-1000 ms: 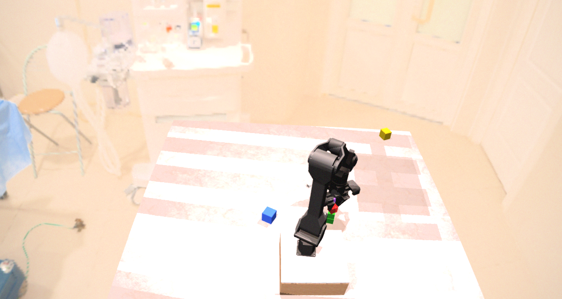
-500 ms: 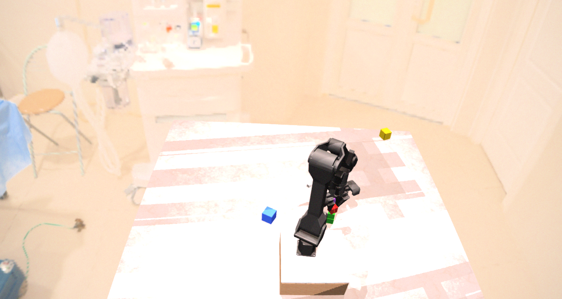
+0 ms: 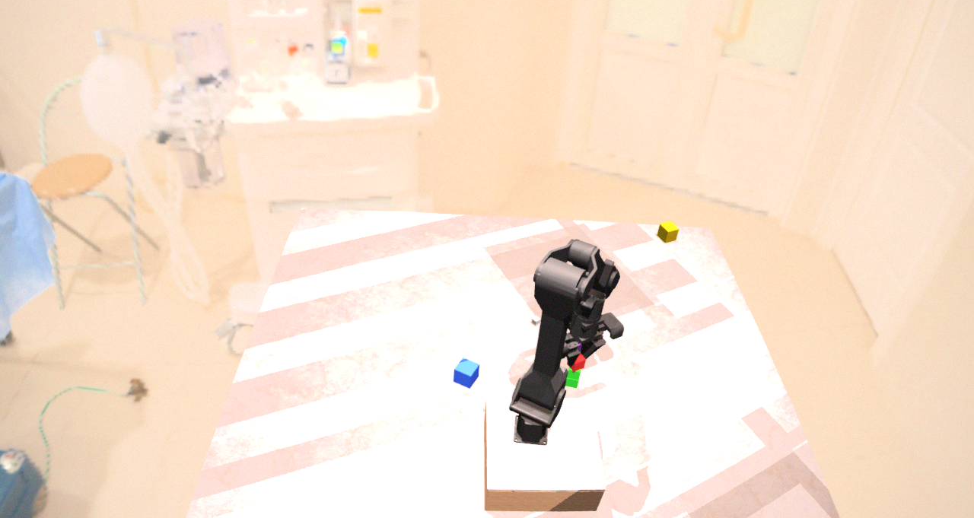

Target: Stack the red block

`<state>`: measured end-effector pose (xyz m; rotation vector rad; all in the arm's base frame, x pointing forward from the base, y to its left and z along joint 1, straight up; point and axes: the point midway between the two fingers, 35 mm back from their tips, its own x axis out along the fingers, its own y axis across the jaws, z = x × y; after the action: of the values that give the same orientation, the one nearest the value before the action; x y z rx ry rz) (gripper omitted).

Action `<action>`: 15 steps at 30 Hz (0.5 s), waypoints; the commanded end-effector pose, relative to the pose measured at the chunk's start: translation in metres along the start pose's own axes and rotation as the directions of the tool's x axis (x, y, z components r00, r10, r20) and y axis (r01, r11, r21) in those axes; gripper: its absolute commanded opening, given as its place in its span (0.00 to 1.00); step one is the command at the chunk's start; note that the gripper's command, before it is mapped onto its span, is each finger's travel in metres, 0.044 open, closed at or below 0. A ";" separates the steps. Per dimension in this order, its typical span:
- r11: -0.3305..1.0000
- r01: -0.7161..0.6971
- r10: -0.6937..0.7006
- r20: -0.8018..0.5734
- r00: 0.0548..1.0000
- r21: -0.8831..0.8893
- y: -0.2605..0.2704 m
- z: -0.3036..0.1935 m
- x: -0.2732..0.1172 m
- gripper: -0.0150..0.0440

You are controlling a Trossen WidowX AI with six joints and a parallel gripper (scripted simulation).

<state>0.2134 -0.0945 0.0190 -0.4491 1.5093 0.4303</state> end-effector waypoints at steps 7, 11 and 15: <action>1.000 0.001 -0.001 0.001 1.000 0.000 0.000 0.000 0.000 0.74; 1.000 0.001 -0.001 0.001 1.000 0.000 0.000 0.000 0.000 0.92; 1.000 0.001 -0.001 0.001 1.000 0.000 0.000 0.000 0.000 1.00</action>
<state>0.2135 -0.0945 0.0190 -0.4491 1.5090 0.4301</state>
